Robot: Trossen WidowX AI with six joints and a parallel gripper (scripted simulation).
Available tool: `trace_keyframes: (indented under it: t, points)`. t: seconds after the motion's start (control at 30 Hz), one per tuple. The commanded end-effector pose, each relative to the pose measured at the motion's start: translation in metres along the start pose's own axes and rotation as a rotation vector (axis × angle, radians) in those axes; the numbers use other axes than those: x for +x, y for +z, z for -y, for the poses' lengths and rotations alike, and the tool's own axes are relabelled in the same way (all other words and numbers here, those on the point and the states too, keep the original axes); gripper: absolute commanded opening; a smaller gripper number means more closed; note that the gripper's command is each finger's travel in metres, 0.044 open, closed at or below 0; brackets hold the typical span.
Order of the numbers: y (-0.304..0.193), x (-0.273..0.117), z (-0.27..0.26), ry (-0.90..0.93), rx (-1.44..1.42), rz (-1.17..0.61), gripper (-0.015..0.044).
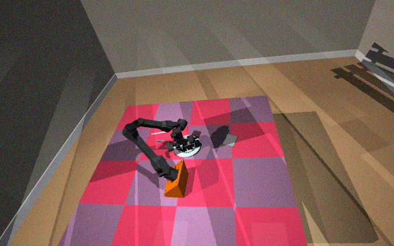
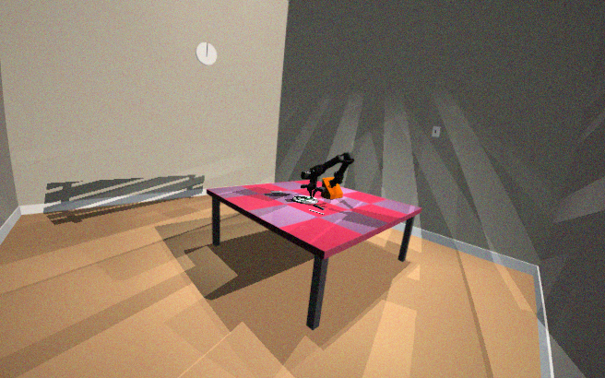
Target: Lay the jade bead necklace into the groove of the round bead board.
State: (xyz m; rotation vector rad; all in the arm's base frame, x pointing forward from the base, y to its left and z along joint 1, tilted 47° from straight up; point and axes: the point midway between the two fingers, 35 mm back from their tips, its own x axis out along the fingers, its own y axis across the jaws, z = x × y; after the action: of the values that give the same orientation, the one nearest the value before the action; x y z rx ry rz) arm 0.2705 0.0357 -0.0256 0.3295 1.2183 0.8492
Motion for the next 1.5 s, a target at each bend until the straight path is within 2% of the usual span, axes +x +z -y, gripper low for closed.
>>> trace_keyframes:
  t: [0.0,0.67,1.23,1.47]
  points:
    - [0.0,-0.0022,-0.0001,0.001,0.001,0.001,0.0]
    - [-0.0051,0.0016,-0.0089,0.004,0.005,0.002,0.0]
    - [-0.0056,-0.0036,-0.0085,0.002,0.007,-0.003,0.044]
    - [-0.0056,-0.0059,-0.0084,0.004,0.005,0.002,0.044]
